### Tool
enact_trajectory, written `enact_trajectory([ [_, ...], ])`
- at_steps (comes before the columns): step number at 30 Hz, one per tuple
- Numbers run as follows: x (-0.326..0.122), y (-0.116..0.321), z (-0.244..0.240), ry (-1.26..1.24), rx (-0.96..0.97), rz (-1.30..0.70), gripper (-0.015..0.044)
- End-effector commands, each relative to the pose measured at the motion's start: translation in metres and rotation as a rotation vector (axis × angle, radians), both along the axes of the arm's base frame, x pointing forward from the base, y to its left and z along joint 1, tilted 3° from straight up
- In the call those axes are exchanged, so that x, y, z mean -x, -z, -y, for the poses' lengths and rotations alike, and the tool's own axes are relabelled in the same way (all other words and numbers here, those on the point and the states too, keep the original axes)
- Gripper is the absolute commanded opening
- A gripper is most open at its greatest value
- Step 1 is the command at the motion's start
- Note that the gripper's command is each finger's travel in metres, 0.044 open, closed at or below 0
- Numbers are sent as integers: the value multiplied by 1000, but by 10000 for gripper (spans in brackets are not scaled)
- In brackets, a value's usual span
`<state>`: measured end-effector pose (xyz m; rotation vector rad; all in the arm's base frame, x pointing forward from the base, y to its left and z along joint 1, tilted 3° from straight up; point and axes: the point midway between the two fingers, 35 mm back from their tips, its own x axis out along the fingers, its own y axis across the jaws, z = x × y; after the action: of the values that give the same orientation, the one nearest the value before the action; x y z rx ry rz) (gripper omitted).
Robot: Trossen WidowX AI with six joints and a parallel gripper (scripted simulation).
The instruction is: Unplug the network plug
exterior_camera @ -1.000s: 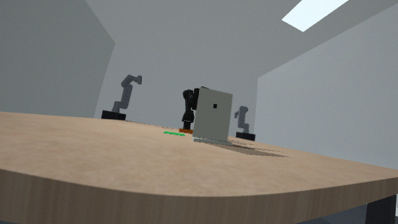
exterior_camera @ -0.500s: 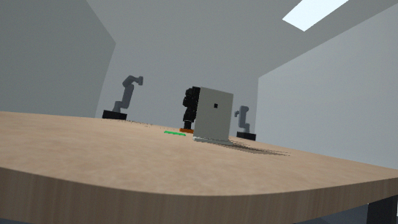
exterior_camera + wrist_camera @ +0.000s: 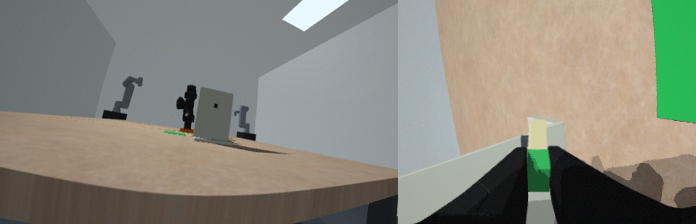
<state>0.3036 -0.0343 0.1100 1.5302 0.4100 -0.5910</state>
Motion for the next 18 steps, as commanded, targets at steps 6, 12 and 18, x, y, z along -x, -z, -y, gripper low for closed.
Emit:
enact_trajectory([
  [6, 20, 18, 29, 121, -17, -183, 0],
  [12, 39, 26, 44, 196, -34, -301, 0],
  [18, 43, 27, 48, 214, -39, -330, 0],
])
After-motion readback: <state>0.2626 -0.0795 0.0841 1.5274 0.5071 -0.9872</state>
